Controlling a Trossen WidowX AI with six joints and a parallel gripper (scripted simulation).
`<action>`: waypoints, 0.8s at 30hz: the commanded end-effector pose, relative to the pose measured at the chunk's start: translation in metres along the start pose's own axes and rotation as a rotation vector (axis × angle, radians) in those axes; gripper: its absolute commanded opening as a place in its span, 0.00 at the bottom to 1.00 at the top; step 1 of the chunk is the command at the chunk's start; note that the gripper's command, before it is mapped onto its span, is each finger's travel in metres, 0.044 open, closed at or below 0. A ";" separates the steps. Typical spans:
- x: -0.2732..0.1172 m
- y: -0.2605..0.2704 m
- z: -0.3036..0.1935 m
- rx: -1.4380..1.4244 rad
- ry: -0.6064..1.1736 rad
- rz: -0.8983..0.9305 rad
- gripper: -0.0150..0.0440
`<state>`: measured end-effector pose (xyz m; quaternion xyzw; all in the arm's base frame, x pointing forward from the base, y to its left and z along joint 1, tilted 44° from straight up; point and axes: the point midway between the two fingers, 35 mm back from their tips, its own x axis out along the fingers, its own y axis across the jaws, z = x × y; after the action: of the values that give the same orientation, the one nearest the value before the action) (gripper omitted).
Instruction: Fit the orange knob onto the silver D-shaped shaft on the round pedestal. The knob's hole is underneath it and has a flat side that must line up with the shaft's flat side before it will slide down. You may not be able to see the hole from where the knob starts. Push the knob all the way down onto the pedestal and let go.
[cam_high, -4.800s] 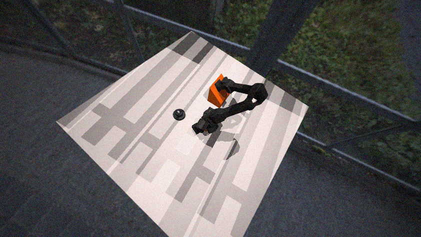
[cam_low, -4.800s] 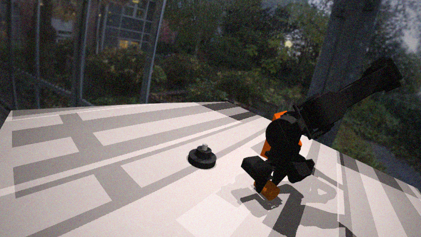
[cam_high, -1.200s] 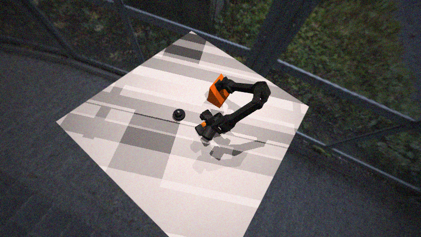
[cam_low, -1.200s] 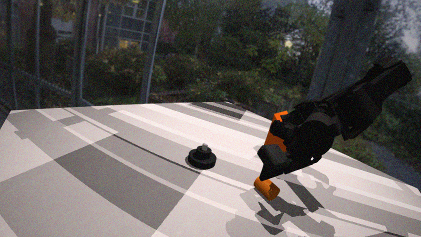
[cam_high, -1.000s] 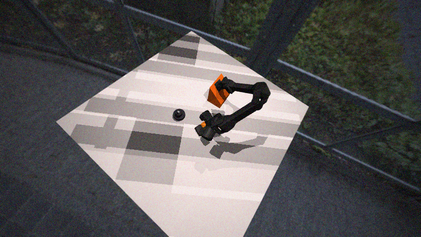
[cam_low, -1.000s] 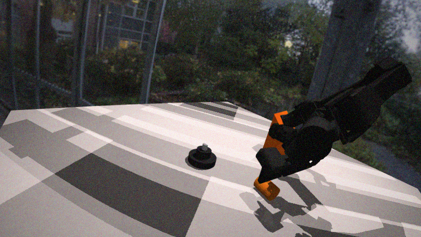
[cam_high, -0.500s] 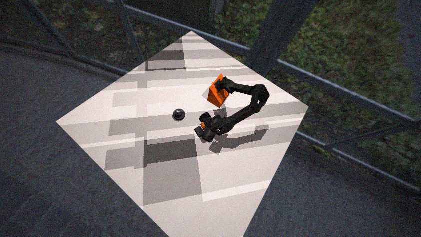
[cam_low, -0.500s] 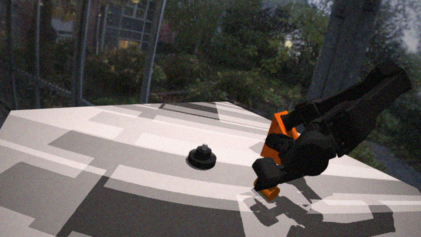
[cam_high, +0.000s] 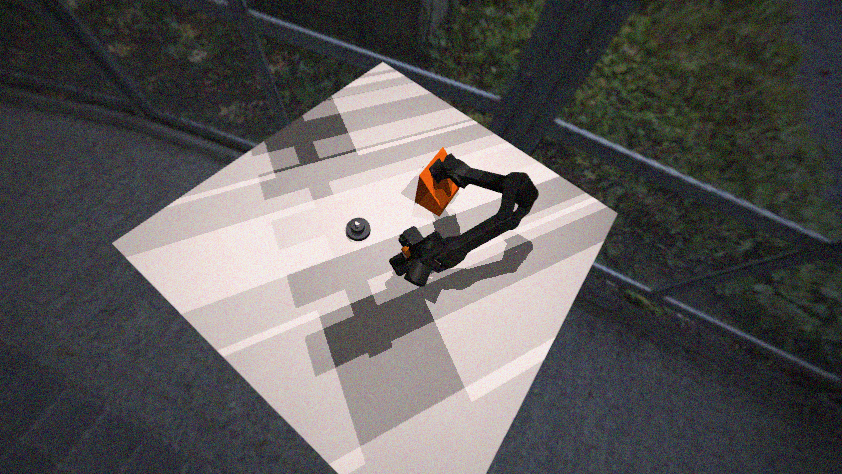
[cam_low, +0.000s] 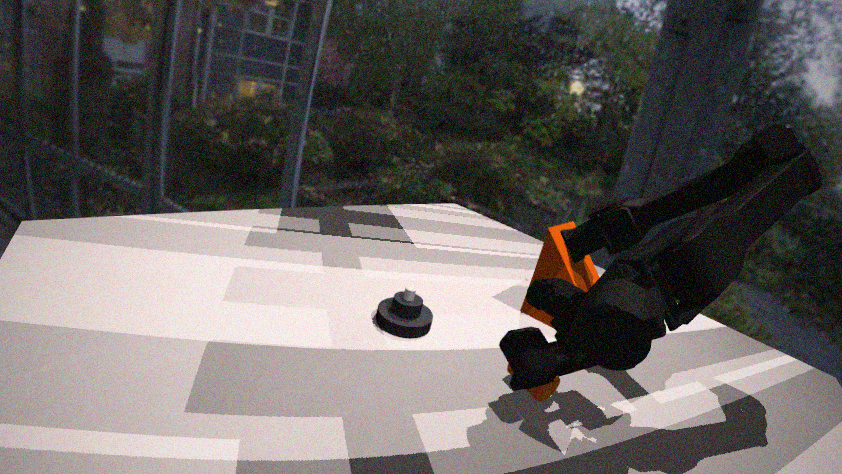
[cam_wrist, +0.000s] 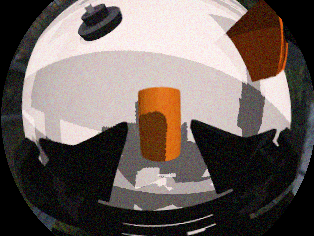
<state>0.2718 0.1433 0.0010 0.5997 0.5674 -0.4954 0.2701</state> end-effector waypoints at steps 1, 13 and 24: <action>0.001 0.000 -0.001 0.003 0.003 -0.001 0.69; 0.001 0.000 -0.001 0.003 0.003 -0.001 0.63; 0.000 0.000 0.001 0.001 0.029 0.000 0.56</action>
<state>0.2716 0.1432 0.0004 0.6011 0.5676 -0.4945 0.2682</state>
